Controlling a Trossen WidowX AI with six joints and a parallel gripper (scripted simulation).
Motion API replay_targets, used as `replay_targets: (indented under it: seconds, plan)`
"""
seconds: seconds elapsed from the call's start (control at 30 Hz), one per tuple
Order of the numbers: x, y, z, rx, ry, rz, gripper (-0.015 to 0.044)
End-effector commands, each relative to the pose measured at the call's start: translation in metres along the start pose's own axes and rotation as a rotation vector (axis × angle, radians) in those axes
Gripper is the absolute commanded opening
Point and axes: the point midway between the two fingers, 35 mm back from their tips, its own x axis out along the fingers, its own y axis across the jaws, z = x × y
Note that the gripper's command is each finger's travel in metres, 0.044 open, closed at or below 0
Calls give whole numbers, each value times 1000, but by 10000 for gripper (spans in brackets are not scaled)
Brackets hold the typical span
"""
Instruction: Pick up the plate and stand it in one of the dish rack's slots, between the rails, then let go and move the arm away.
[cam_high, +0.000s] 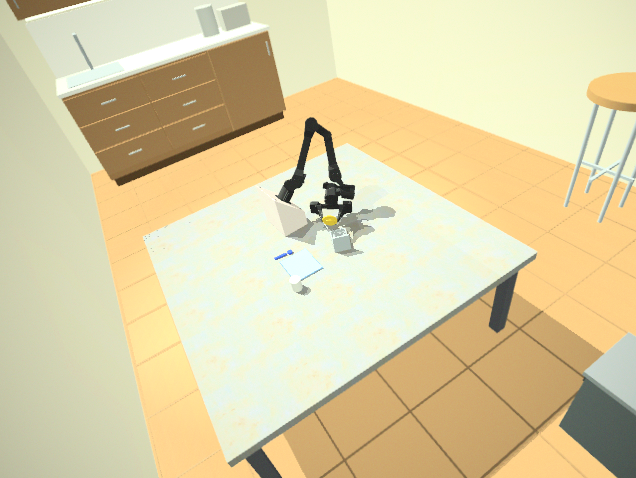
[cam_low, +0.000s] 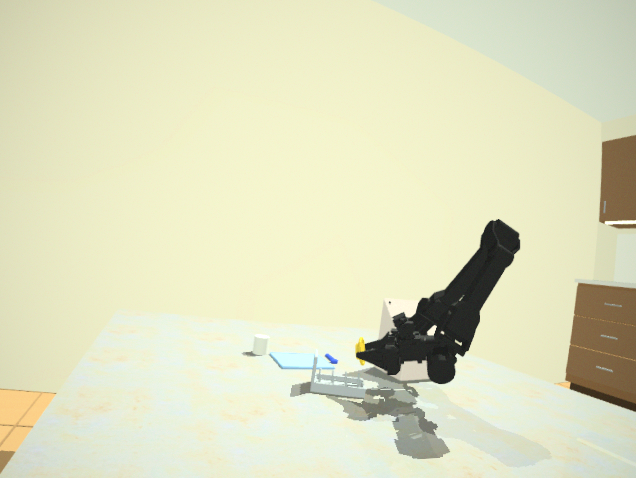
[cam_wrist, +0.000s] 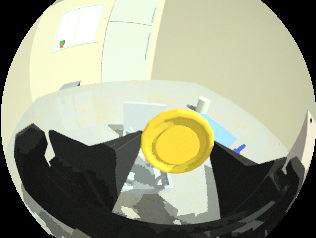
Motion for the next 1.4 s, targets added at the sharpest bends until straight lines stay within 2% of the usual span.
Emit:
replay_targets:
  seconds: [0.0, 0.33, 0.73, 1.37]
  plan:
    - [-8, 3, 0, 8, -51, 87, 0]
    - [-27, 10, -2, 30, -137, 263, 0]
    - [-26, 11, -3, 30, -138, 266, 0]
    - [-2, 18, -26, 41, -132, 269, 0]
